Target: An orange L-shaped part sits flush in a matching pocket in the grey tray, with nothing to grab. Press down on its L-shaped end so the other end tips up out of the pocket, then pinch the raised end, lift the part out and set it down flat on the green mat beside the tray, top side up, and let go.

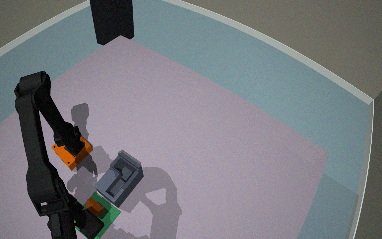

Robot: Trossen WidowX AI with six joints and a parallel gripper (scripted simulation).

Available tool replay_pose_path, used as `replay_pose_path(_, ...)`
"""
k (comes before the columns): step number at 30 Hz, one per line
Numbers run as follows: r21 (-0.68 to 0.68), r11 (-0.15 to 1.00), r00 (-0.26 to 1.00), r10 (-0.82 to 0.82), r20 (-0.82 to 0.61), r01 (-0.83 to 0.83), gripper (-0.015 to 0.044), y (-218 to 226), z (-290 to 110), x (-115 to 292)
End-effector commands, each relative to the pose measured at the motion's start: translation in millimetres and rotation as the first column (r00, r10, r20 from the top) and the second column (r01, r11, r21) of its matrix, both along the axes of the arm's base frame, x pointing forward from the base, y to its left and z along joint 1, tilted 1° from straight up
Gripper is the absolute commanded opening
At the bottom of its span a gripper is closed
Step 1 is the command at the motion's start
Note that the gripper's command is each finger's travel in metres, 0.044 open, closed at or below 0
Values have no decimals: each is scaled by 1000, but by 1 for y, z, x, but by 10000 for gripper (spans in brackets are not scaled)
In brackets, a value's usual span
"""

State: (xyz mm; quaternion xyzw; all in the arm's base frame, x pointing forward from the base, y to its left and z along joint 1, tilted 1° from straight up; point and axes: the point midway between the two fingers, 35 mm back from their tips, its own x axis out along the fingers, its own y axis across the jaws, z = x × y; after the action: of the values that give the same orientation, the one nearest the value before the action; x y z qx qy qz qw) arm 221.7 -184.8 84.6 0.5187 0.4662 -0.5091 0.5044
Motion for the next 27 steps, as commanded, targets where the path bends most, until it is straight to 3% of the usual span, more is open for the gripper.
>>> replay_pose_path(1, 8, 1000, 1000, 4, -6, -4, 0, 1, -3, -1)
replay_pose_path(19, 3, 1000, 1000, 0, -3, 0, 0, 0, -2, 0)
replay_pose_path(27, 3, 1000, 1000, 0, -3, 0, 210, 0, -2, 0)
